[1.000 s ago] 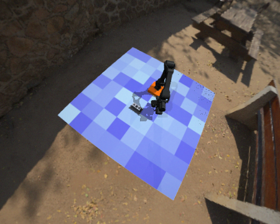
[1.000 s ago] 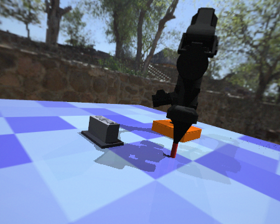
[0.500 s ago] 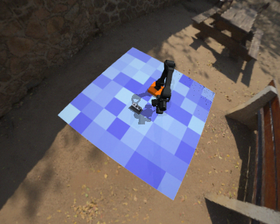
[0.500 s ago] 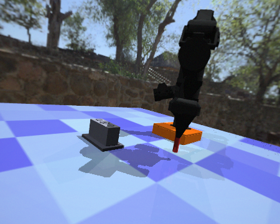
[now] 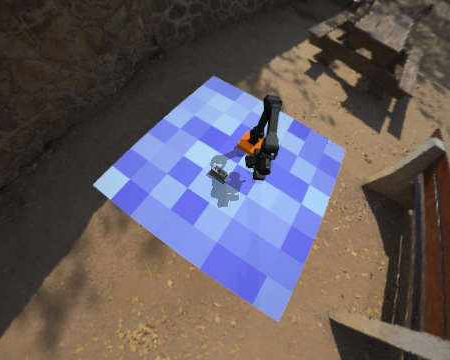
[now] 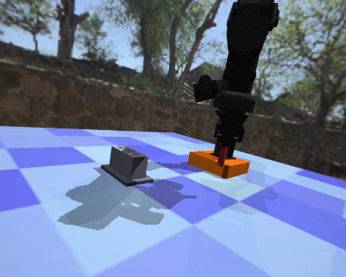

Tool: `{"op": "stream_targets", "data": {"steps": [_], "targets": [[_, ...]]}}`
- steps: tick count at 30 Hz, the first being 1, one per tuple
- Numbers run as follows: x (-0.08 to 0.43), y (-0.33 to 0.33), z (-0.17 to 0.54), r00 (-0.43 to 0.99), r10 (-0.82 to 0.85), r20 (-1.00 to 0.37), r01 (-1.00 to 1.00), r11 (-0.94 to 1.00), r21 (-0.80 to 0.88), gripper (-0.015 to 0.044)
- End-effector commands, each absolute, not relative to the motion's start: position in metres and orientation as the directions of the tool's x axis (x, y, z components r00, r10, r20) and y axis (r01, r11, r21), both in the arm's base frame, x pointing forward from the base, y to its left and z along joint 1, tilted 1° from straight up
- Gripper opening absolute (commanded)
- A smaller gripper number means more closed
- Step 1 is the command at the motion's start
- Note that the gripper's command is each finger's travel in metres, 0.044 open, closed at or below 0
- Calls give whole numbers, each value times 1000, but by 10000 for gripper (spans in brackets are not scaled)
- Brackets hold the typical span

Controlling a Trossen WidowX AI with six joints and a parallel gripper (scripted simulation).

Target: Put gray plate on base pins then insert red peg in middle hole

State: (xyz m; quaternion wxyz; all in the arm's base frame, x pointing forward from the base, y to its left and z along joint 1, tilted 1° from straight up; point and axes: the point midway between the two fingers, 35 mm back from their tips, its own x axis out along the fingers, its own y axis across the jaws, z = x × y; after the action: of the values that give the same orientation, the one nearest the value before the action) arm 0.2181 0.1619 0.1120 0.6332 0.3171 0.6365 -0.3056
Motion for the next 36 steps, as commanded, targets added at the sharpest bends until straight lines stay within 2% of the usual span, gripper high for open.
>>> {"op": "stream_targets", "data": {"steps": [1,36], "targets": [[218,162,112,3,17,-1000,791,612,13,0],[285,101,113,6,5,-1000,802,598,8,0]]}}
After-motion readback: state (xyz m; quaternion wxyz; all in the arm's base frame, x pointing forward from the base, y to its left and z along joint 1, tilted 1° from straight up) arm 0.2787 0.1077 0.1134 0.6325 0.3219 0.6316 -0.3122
